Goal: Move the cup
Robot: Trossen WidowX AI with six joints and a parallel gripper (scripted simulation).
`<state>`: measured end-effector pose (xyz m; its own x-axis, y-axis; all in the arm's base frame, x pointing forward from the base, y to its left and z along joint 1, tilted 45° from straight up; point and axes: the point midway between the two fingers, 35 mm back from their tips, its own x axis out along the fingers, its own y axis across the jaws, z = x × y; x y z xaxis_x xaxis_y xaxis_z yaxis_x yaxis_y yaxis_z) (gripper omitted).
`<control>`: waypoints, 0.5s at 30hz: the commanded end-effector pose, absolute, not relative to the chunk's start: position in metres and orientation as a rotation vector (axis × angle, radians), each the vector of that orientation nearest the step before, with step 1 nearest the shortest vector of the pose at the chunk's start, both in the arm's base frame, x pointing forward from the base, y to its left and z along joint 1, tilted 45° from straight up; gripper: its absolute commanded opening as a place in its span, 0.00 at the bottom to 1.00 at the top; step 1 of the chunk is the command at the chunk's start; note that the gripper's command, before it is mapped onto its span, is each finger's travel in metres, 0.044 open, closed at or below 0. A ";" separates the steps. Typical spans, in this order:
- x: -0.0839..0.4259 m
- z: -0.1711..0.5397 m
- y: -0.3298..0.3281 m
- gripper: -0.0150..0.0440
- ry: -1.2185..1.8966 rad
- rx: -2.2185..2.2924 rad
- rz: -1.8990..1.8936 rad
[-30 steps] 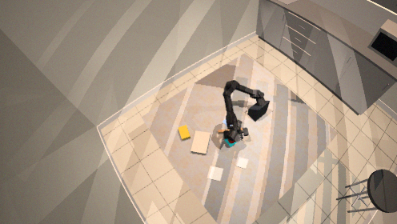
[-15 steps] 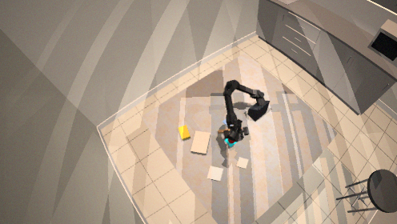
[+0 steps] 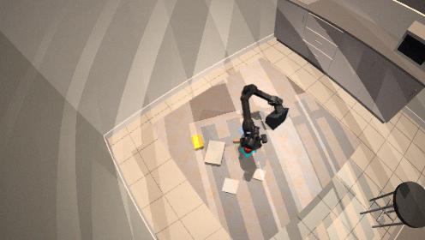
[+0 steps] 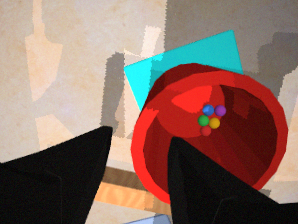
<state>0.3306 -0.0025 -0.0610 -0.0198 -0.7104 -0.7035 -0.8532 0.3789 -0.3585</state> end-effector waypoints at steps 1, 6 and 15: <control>0.332 -0.052 0.006 0.47 1.752 -1.369 0.201; 0.329 -0.048 0.011 0.47 1.752 -1.370 0.202; 0.328 -0.052 0.009 0.65 1.761 -1.376 0.205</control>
<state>0.3279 0.0094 -0.0513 -0.0132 -0.7096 -0.7045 -0.8521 0.3767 -0.3635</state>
